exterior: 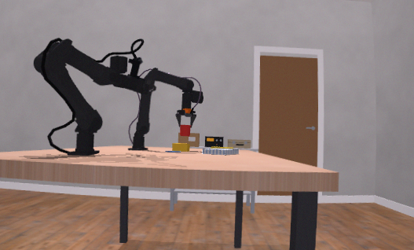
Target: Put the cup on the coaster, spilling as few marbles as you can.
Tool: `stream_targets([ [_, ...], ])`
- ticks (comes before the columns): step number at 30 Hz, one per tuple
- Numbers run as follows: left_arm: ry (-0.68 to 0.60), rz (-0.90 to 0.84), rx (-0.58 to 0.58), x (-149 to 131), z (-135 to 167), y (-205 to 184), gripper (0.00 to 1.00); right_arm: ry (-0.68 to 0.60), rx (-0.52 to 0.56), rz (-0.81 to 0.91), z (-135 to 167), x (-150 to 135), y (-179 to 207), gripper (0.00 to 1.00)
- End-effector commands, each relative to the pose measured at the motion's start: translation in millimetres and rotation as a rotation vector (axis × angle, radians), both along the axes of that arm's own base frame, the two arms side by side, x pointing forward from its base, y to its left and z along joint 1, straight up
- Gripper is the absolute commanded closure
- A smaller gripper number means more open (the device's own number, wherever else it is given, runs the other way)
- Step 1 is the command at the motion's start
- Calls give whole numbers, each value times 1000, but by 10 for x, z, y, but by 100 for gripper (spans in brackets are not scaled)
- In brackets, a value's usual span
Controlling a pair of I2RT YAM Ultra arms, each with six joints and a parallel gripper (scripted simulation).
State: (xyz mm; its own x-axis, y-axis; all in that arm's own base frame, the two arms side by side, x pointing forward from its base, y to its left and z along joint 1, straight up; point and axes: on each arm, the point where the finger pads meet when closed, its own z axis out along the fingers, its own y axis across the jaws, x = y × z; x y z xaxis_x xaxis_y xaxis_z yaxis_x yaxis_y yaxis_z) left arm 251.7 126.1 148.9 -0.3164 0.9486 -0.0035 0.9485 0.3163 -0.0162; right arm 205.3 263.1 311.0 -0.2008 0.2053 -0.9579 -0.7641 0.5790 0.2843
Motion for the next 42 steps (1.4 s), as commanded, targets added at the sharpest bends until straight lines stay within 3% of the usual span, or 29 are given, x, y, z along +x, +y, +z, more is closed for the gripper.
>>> stream_targets([
  [1, -23, -2, 13, 15, 75, 8, 100, 15, -13, -22, -104, -69, -197, 0],
  [9, -44, 57, 25, 29, 63, -91, 100, 7, -2, -29, -145, -123, -298, 0],
  [19, -67, 156, 34, -178, -36, -1097, 100, -4, 11, -30, -108, -130, -309, 0],
  [33, -93, 52, 25, -321, -87, -2114, 100, -4, 11, -30, -109, -130, -309, 0],
  [42, -76, -6, 32, -392, -114, -2318, 100, -4, 11, -30, -109, -130, -309, 0],
])
